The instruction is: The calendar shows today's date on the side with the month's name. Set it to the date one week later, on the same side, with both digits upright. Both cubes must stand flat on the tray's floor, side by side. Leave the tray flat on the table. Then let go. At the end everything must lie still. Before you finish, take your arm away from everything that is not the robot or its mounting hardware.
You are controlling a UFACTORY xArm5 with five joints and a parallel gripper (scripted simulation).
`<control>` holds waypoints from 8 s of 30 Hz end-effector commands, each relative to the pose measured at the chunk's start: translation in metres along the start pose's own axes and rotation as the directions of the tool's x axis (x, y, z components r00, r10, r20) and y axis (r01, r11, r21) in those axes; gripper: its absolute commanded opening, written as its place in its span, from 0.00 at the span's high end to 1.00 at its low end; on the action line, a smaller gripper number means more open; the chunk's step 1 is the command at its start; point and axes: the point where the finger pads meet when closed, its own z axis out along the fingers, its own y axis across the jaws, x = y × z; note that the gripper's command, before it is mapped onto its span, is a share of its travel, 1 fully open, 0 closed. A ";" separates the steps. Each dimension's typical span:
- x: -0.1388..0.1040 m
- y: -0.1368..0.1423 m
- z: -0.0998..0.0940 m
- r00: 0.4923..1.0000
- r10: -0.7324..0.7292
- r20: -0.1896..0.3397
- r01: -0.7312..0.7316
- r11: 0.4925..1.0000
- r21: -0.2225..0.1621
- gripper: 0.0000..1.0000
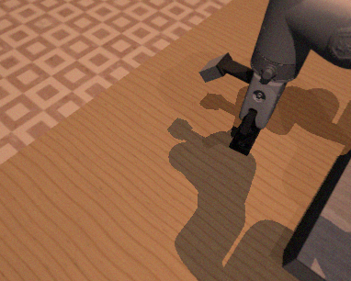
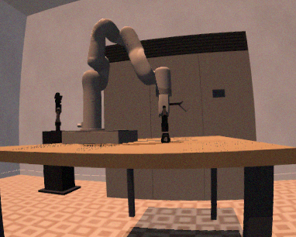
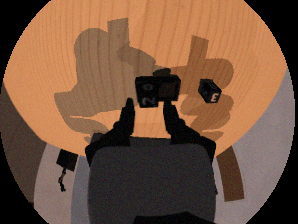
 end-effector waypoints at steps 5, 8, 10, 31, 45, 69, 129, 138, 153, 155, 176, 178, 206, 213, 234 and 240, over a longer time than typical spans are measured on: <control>0.001 0.000 -0.001 1.000 0.000 -0.003 0.000 1.000 0.000 0.53; 0.001 0.000 -0.001 1.000 0.000 -0.003 0.000 1.000 0.000 0.53; 0.001 0.000 -0.001 1.000 0.000 -0.003 0.000 1.000 0.000 0.53; 0.001 0.000 -0.001 1.000 0.000 -0.003 0.000 1.000 0.000 0.53; 0.001 0.000 -0.001 1.000 0.000 -0.003 0.000 1.000 0.000 0.53; 0.001 0.000 -0.001 1.000 0.000 -0.003 0.000 1.000 0.000 0.53; 0.001 0.000 -0.001 1.000 0.000 -0.003 0.000 1.000 0.000 0.53; 0.001 0.000 -0.001 1.000 0.000 -0.003 0.000 1.000 0.000 0.53; 0.001 0.000 -0.001 1.000 0.000 -0.003 0.000 1.000 0.000 0.53; 0.001 0.000 -0.001 1.000 0.000 -0.003 0.000 1.000 0.000 0.53; 0.001 0.001 0.011 1.000 0.000 -0.003 0.000 1.000 0.000 0.53; 0.001 0.001 0.014 1.000 0.000 -0.003 0.000 1.000 0.000 0.53; 0.001 0.001 0.025 1.000 0.000 -0.003 0.000 1.000 0.000 0.53; 0.001 0.001 0.025 1.000 0.000 -0.003 0.000 1.000 0.000 0.53; 0.001 0.001 0.025 1.000 0.000 -0.003 0.000 1.000 0.000 0.73; 0.001 0.001 0.025 1.000 0.000 -0.003 0.000 1.000 0.000 0.73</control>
